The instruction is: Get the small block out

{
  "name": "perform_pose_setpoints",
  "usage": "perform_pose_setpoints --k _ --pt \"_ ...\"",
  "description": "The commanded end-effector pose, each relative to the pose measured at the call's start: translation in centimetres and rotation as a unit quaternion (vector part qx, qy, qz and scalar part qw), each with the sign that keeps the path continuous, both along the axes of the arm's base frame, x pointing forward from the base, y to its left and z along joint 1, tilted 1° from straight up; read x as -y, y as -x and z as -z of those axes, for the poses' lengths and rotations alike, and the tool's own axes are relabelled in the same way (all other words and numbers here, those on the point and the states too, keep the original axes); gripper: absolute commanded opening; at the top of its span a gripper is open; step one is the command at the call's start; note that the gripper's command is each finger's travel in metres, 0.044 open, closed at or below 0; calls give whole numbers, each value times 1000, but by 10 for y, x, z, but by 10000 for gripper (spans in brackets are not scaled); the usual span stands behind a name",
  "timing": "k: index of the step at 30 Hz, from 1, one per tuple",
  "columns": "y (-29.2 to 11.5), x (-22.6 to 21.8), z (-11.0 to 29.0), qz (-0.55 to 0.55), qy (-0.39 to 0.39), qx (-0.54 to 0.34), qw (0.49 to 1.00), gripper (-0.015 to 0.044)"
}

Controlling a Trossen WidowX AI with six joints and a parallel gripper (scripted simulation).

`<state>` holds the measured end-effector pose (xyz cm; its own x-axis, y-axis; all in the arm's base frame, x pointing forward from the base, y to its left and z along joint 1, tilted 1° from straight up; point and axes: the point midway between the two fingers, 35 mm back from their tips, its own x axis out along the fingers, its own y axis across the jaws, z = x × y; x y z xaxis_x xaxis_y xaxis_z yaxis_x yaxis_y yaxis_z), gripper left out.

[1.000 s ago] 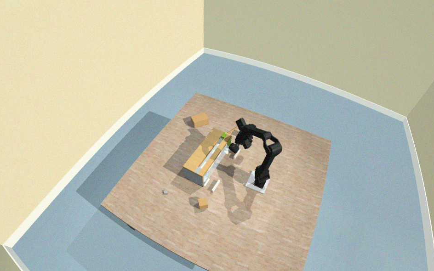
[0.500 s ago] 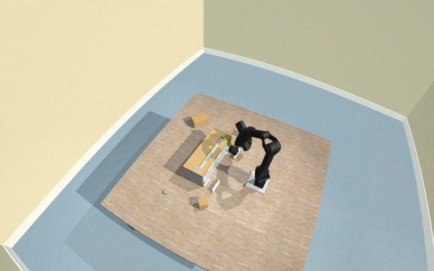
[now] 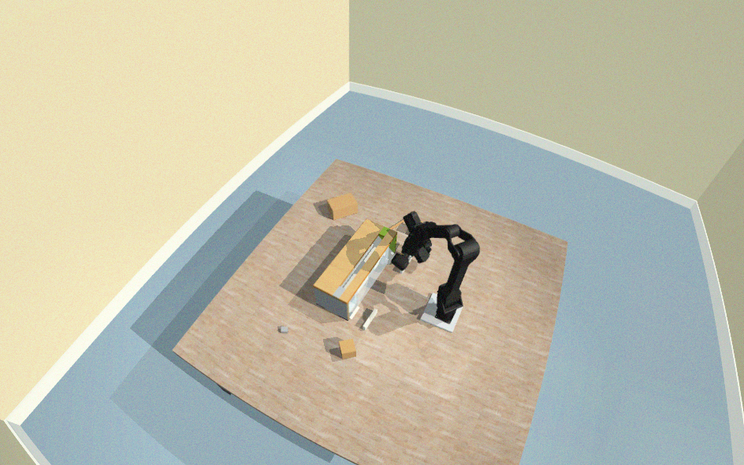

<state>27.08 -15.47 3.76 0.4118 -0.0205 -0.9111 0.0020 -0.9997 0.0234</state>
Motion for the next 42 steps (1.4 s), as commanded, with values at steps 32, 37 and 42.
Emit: perform_pose_setpoints --k 32,37,42 --pt "6 -10 -87 63 2 2 998 0" --pt "14 -19 -112 122 4 11 992 0" --pt "25 -28 -136 180 5 25 983 0"
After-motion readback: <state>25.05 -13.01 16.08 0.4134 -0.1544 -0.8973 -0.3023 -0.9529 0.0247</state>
